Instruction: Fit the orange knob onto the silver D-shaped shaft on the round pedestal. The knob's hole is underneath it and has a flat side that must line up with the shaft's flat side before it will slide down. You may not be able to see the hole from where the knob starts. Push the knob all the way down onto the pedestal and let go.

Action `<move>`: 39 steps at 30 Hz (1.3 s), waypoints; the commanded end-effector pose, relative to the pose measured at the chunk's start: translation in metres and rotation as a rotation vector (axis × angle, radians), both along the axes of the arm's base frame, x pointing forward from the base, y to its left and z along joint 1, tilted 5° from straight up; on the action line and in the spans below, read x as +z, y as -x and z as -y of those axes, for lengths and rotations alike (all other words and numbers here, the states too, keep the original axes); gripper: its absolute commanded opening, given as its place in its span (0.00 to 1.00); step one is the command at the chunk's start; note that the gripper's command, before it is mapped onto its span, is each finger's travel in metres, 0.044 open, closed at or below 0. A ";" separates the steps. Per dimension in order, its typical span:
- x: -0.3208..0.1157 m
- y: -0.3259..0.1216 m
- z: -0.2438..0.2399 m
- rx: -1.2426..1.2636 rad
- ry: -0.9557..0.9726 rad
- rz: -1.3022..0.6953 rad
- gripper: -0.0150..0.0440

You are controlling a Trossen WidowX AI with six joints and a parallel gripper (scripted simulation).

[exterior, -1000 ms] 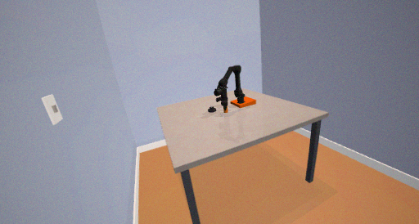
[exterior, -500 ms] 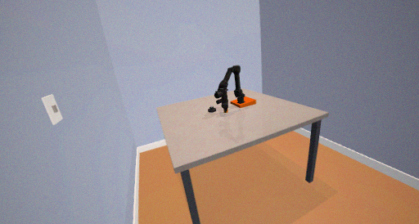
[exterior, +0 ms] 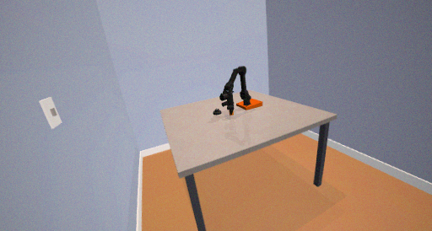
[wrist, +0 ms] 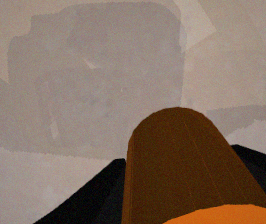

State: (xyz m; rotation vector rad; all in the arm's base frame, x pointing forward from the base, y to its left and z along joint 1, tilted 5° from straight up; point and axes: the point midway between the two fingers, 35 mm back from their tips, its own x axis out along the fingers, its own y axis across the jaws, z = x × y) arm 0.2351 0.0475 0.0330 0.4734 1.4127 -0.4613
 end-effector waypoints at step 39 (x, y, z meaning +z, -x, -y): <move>0.146 0.007 -0.016 0.015 -0.099 0.065 0.25</move>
